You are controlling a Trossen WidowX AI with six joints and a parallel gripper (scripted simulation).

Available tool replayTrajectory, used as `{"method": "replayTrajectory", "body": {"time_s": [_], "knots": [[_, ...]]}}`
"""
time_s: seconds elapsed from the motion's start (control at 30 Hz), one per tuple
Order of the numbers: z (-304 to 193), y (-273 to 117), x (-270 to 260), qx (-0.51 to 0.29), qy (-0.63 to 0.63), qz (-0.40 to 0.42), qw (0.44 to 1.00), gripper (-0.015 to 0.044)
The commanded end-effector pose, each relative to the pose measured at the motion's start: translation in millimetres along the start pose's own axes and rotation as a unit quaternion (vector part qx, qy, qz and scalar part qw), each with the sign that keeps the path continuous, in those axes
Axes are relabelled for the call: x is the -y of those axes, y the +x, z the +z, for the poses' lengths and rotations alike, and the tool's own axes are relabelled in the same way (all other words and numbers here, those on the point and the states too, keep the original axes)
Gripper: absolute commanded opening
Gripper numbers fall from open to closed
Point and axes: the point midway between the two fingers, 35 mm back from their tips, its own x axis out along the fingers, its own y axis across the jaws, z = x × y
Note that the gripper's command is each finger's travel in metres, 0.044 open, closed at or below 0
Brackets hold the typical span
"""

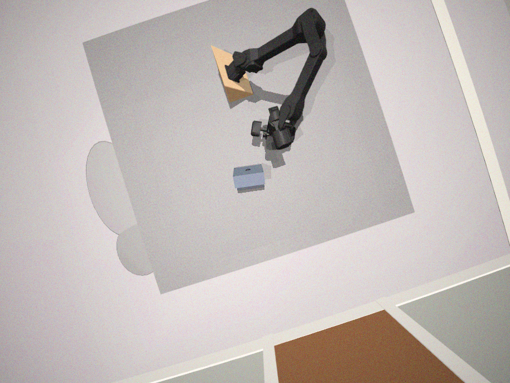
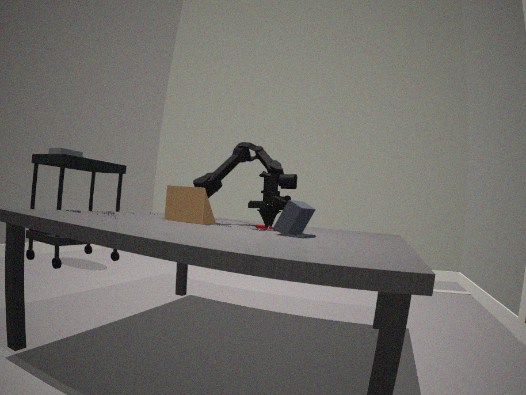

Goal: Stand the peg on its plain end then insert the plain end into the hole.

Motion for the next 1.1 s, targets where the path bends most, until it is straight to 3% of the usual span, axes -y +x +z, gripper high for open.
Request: {"method": "replayTrajectory", "body": {"time_s": [0.0, 1.07], "knots": [[-2, -2, 1, 0.016, 0.002, -0.003, 1.0, 0.0049], [-15, -19, 1, 0.154, 0.003, -0.003, 0.988, 0.0049]]}}
